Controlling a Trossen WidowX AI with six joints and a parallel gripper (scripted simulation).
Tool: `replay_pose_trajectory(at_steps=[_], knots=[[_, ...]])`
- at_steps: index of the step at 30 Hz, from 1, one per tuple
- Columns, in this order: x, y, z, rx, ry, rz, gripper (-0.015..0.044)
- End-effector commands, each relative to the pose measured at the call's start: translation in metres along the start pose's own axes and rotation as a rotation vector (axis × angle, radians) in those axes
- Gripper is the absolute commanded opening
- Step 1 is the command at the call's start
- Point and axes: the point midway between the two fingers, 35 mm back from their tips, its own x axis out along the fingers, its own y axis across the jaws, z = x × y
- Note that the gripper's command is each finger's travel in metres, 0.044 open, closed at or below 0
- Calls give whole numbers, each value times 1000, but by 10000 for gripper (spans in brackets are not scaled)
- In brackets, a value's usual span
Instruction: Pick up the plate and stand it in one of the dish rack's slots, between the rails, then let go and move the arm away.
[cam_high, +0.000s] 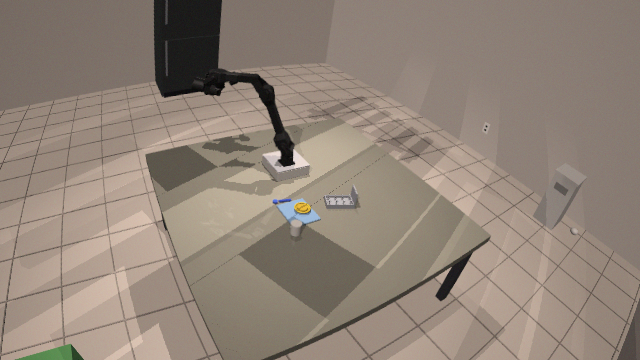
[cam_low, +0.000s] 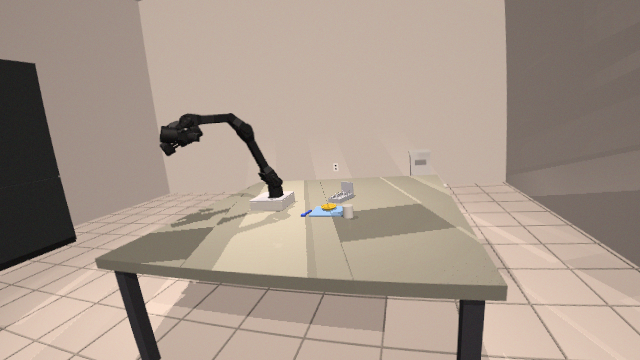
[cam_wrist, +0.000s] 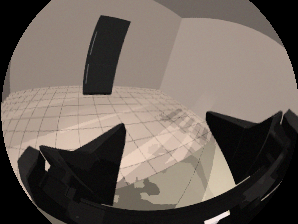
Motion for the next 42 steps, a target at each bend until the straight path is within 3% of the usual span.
replay_pose_trajectory(at_steps=[1, 12, 27, 42], knots=[[-1, 1, 0, -1, 2, 3, 400], [-44, 33, -30, -106, 88, 199, 400], [-160, 67, -80, -384, 95, 577, 400], [-282, 57, -145, -710, 17, 946, 400]])
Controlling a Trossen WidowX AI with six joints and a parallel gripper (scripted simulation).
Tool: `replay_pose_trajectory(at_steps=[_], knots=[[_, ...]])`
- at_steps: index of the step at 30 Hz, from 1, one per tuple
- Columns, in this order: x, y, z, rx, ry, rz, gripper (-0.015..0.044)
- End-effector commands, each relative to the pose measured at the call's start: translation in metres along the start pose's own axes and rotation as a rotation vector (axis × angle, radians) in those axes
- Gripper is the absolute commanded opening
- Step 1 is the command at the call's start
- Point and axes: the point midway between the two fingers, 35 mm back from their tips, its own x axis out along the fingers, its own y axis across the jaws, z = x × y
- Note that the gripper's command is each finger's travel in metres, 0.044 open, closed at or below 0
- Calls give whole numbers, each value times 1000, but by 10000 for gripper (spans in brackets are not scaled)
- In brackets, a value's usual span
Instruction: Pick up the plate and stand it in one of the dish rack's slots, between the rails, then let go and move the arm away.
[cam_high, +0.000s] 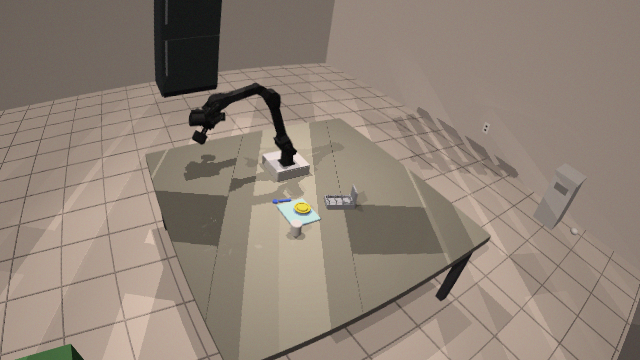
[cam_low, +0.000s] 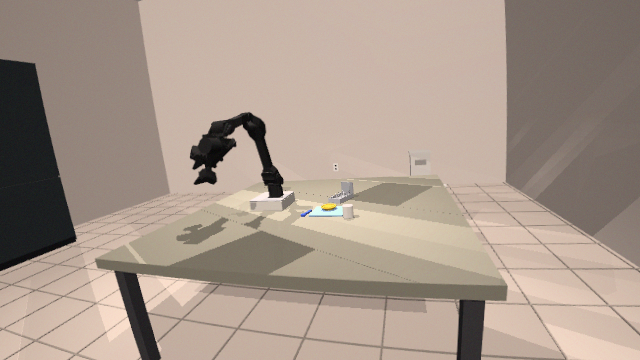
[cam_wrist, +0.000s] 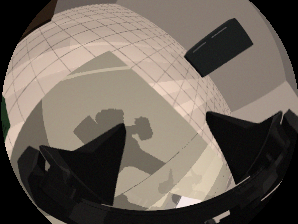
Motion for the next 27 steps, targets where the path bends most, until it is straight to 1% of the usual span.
replay_pose_trajectory(at_steps=[1, 14, 27], knots=[[-22, 30, -14, -110, -15, 95, 400], [-95, 108, -73, -457, -78, 362, 400], [-167, 157, -157, -829, -159, 601, 400]])
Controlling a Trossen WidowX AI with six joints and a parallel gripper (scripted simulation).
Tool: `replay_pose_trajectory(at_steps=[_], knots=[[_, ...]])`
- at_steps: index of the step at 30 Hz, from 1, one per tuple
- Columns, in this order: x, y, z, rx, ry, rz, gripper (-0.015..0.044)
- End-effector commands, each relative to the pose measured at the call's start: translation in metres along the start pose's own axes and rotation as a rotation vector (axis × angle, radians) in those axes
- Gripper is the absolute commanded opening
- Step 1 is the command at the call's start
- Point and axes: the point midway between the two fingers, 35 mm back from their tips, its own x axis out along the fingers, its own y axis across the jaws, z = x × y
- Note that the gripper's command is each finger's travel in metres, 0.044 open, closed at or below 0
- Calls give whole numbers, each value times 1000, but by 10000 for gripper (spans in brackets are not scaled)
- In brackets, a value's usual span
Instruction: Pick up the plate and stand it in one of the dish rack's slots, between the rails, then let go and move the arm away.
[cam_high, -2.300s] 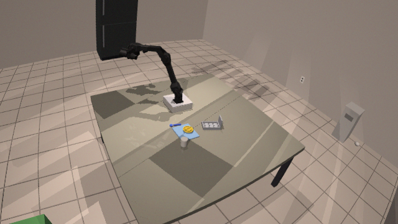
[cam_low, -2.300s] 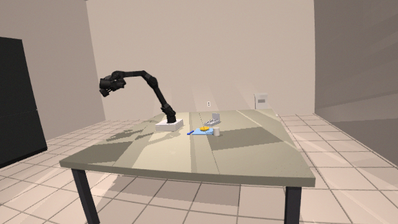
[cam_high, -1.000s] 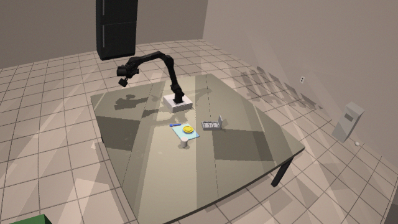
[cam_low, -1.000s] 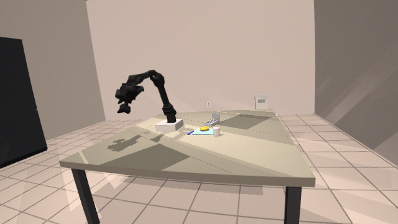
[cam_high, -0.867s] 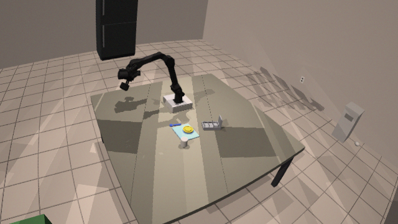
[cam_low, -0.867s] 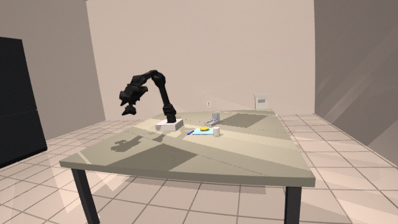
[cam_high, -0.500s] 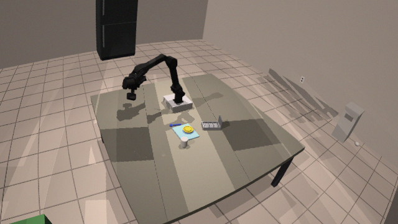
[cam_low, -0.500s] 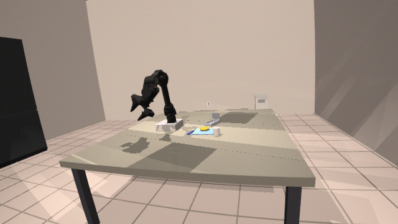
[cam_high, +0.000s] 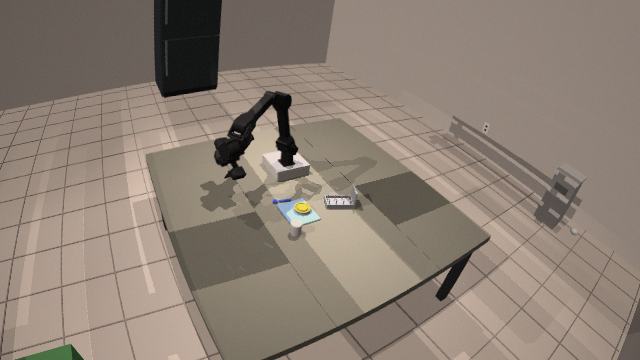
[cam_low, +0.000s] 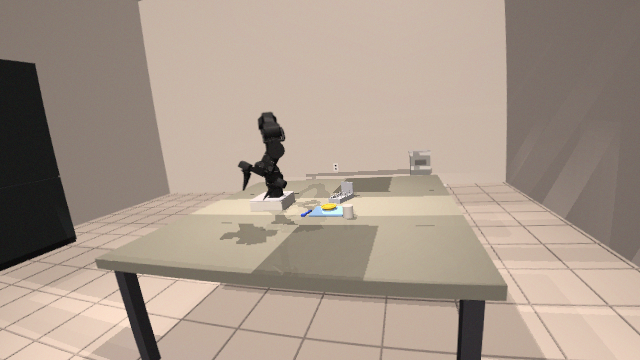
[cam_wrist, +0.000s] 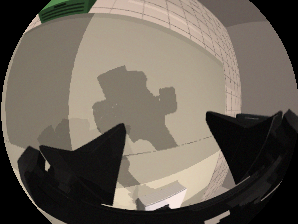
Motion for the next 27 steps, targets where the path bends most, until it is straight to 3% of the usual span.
replay_pose_trajectory(at_steps=[1, 27], knots=[[-11, 37, -10, -129, -19, 76, 400], [-84, 210, -132, -911, -129, 467, 400]])
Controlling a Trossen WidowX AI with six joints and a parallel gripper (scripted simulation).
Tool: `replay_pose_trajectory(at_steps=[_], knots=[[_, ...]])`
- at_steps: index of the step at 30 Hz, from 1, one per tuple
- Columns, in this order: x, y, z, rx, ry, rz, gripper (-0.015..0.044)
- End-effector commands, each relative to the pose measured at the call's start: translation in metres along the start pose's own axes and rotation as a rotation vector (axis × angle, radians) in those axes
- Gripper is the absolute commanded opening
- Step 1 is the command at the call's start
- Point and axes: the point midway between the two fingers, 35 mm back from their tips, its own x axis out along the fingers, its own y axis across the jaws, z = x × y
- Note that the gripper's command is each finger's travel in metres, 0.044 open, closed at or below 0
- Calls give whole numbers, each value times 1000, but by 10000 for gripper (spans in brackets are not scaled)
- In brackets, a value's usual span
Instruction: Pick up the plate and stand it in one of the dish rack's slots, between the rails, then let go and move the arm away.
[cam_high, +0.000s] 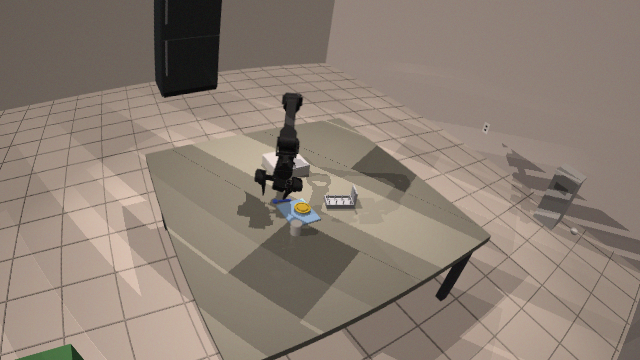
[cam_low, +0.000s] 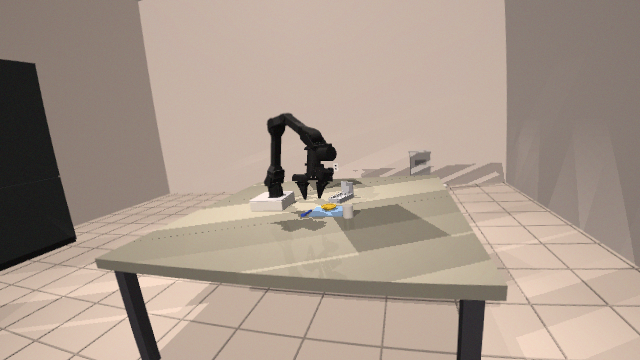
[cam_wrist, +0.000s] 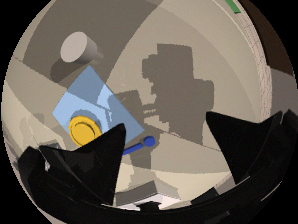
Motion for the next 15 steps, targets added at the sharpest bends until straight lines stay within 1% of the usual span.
replay_pose_trajectory(at_steps=[1, 11, 15], knots=[[0, 37, -3, -134, -13, 63, 400], [-3, 118, -26, -440, -36, 204, 400], [-3, 123, -29, -460, -37, 213, 400]])
